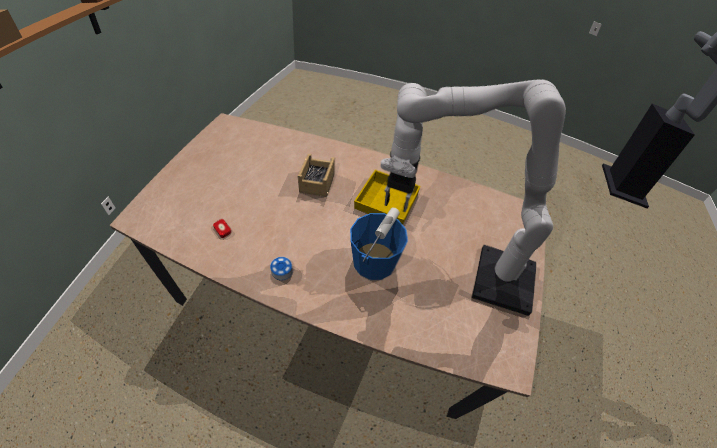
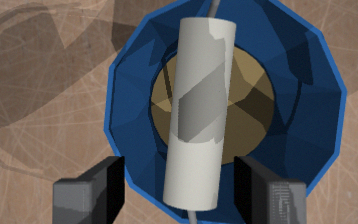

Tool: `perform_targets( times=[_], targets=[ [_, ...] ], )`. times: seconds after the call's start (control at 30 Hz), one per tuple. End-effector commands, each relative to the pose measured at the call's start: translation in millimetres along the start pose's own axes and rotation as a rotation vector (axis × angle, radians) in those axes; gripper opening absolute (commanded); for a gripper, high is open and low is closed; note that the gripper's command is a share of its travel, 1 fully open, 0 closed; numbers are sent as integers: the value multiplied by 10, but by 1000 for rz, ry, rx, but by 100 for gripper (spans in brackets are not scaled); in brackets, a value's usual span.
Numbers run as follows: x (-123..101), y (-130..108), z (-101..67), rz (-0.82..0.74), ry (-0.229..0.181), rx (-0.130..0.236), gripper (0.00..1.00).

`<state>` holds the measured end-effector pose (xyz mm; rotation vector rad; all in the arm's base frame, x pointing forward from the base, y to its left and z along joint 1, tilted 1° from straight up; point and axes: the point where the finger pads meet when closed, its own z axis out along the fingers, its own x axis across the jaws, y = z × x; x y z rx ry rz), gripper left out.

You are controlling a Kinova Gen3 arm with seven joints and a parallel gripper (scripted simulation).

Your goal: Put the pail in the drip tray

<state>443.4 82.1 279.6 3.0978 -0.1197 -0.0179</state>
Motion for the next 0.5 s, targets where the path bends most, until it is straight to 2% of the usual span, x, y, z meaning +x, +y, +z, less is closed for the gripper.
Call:
perform_targets(
  times=[0.0,0.47],
  targets=[
    [75,-14,-105,11,25,35,100],
    [98,-11,-133,13,32,43,100]
  ],
)
